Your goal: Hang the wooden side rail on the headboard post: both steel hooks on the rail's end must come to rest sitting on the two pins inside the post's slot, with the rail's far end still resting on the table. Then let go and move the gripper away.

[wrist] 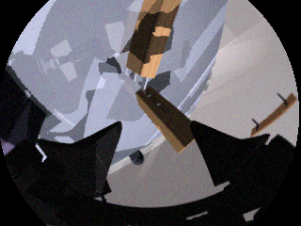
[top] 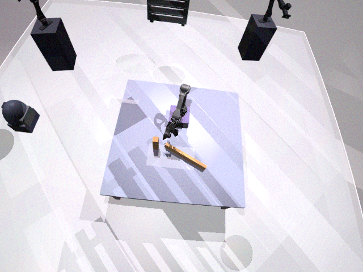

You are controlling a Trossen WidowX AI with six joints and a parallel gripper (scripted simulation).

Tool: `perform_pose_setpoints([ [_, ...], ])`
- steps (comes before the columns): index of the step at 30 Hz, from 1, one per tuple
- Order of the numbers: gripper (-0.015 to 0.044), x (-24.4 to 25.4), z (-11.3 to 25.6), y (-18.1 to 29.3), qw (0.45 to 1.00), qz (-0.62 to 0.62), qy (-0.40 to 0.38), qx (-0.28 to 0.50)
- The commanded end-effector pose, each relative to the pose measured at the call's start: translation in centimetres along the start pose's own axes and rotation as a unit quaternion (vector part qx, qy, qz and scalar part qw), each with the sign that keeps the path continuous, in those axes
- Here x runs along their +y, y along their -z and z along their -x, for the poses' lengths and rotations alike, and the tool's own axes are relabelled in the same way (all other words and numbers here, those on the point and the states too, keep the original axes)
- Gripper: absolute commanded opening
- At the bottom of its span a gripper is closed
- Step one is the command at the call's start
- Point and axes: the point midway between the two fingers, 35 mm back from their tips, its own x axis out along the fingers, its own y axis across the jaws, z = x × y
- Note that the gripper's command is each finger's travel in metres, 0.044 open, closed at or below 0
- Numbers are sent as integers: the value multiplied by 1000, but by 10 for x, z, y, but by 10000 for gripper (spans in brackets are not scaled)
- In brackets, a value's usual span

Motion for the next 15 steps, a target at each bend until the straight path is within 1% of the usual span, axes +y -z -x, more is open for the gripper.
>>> perform_pose_setpoints([
  [1, 440, 6, -5, -12, 926, -371, 40, 60],
  [8, 440, 5, -4, -14, 848, -520, 74, 65],
  [15, 440, 4, -1, -16, 746, -653, 113, 60],
])
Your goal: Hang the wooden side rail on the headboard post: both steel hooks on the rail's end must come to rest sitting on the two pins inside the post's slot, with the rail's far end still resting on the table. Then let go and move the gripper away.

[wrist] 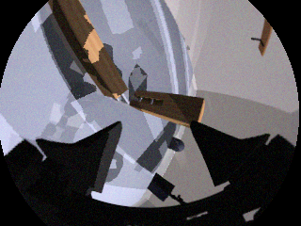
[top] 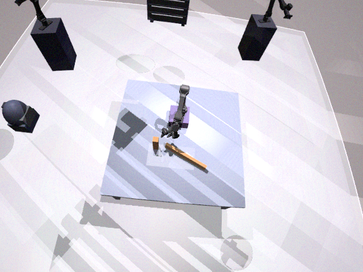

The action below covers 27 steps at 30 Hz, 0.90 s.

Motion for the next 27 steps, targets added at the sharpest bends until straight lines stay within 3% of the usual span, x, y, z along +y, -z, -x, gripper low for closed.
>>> perform_pose_setpoints([
  [1, 440, 13, 0, -1, 922, -381, 68, 13],
  [18, 440, 14, 9, -5, 692, -710, 120, -45],
  [27, 440, 14, 9, -5, 690, -712, 121, -46],
])
